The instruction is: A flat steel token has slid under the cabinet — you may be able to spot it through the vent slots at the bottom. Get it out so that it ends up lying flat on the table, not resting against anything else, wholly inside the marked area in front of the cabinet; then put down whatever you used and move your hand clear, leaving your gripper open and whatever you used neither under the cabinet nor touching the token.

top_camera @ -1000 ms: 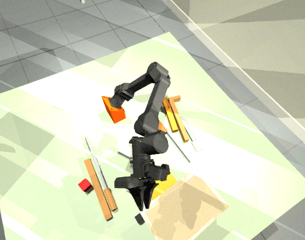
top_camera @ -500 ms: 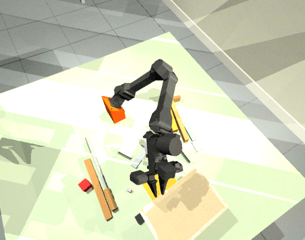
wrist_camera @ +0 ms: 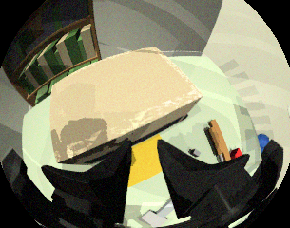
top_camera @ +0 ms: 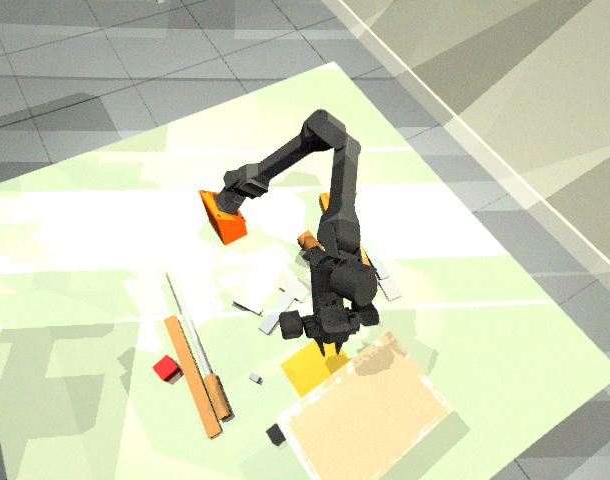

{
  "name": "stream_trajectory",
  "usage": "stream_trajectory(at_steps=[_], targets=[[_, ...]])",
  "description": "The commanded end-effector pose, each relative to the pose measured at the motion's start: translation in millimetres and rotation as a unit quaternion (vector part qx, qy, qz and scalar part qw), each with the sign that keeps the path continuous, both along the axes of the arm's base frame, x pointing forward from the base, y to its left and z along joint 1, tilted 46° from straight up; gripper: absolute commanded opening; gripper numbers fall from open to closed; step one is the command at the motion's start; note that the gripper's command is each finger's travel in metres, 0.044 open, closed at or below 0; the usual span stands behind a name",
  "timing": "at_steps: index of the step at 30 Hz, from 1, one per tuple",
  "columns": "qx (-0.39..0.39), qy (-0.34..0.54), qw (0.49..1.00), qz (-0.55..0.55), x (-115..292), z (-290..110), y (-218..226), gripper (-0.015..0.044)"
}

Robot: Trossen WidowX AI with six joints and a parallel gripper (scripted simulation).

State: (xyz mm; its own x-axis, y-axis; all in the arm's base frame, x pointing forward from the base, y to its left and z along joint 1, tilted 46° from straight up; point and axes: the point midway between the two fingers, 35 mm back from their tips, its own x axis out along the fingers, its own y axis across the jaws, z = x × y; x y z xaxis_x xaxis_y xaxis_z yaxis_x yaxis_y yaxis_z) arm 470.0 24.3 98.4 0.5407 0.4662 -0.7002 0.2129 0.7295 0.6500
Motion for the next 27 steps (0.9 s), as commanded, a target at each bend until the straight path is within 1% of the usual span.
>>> stream_trajectory(at_steps=[1, 8, 14, 20, 27], targets=[[0.041, 0.057, 0.997, -0.012, -20.1, 0.1, 21.6, 0.012], [0.1, 0.153, 0.982, -0.039, -52.4, 5.0, 52.9, 0.012], [0.141, 0.238, 0.959, -0.066, -80.9, 12.8, 79.4, 0.012], [0.171, 0.323, 0.926, -0.097, -112.1, 20.2, 101.3, 0.012], [0.191, 0.421, 0.876, -0.138, -150.6, 28.5, 121.2, 0.012]])
